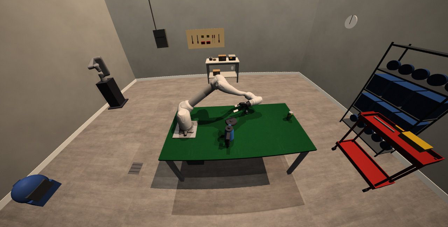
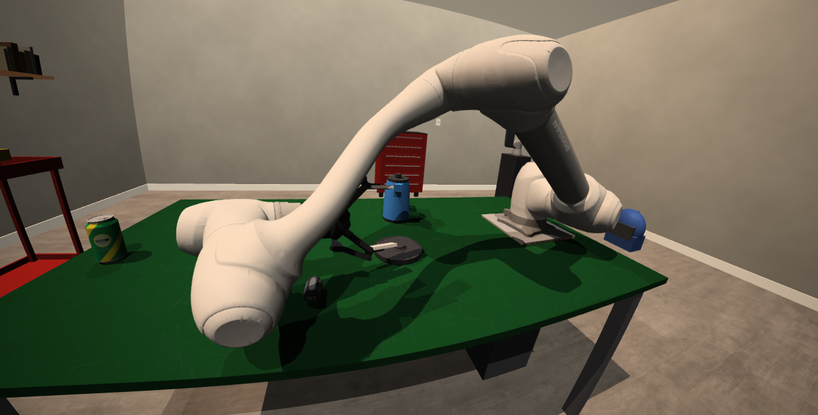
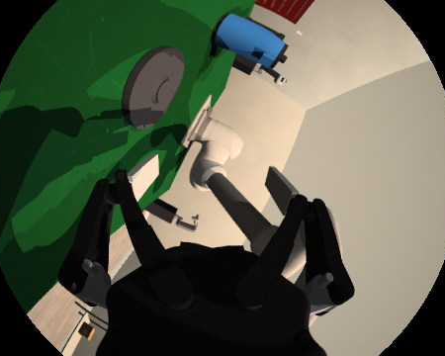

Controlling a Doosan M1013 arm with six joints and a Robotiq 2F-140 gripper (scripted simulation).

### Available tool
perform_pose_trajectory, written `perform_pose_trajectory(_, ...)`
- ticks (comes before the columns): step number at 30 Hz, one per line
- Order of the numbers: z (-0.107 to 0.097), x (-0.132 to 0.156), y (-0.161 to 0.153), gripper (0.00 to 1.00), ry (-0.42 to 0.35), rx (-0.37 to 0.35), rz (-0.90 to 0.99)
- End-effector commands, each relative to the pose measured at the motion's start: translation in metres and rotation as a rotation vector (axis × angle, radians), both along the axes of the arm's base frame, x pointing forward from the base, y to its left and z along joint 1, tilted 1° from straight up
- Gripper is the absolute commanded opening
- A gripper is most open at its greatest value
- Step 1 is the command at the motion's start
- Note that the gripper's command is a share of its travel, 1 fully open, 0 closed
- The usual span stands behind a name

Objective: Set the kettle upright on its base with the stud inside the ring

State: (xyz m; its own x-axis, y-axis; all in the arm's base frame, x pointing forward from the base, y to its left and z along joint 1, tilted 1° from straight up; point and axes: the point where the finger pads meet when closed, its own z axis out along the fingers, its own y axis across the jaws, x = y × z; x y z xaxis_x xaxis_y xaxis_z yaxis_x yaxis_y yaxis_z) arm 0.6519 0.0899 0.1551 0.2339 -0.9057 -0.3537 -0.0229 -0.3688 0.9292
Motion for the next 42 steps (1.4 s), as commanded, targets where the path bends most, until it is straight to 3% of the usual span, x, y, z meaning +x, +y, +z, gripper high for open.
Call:
perform_pose_trajectory(1, 0.001, 0.000, 0.000, 1.00, -0.002, 0.001, 0.000)
perform_pose_trajectory(17, 0.001, 0.000, 0.000, 1.00, -0.002, 0.001, 0.000)
perform_pose_trajectory(18, 0.001, 0.000, 0.000, 0.52, -0.002, 0.001, 0.000)
perform_pose_trajectory(34, 0.006, -0.004, -0.006, 0.52, -0.055, 0.068, 0.001)
perform_pose_trajectory(42, 0.017, -0.011, -0.018, 0.52, -0.166, 0.201, 0.014)
